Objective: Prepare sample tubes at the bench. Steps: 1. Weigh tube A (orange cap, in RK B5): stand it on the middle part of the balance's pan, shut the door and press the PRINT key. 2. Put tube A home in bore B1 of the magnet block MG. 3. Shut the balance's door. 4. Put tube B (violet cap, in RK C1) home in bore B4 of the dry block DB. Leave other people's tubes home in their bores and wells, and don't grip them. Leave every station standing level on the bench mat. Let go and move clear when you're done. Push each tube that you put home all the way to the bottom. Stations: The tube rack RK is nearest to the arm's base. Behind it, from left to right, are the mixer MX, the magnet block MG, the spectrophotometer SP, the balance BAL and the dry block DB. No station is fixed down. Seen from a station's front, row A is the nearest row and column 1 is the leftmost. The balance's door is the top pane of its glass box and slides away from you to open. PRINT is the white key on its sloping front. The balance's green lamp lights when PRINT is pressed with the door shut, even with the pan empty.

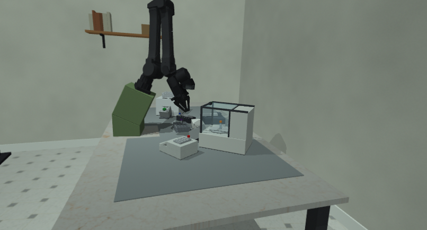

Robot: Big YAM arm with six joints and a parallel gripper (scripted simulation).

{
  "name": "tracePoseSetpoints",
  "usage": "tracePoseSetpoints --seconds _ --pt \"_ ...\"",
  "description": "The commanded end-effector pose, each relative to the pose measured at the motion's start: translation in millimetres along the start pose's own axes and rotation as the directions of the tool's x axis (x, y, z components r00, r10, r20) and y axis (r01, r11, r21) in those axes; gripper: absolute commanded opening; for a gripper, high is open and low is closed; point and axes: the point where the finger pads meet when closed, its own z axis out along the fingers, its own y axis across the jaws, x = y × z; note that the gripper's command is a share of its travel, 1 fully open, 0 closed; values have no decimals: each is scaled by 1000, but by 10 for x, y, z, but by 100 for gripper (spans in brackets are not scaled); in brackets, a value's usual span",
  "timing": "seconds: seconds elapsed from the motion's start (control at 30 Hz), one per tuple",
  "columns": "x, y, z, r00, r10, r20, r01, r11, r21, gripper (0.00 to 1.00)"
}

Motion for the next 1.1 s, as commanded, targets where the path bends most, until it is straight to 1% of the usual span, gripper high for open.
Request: tracePoseSetpoints --seconds 0.0,0.17,0.5,0.6,0.63,1.07 --pt "-131 -28 -33 1000 -8 24 8 1000 6 30" --pt "-271 -23 -99 999 -12 39 12 1000 5 30" --pt "-404 -17 -258 999 -15 45 15 1000 5 30" --pt "-376 -18 -274 999 -13 40 13 1000 5 30" --pt "-429 -15 -291 999 -15 46 15 1000 5 30" --pt "-584 -6 -509 998 -19 53 18 1000 6 30"
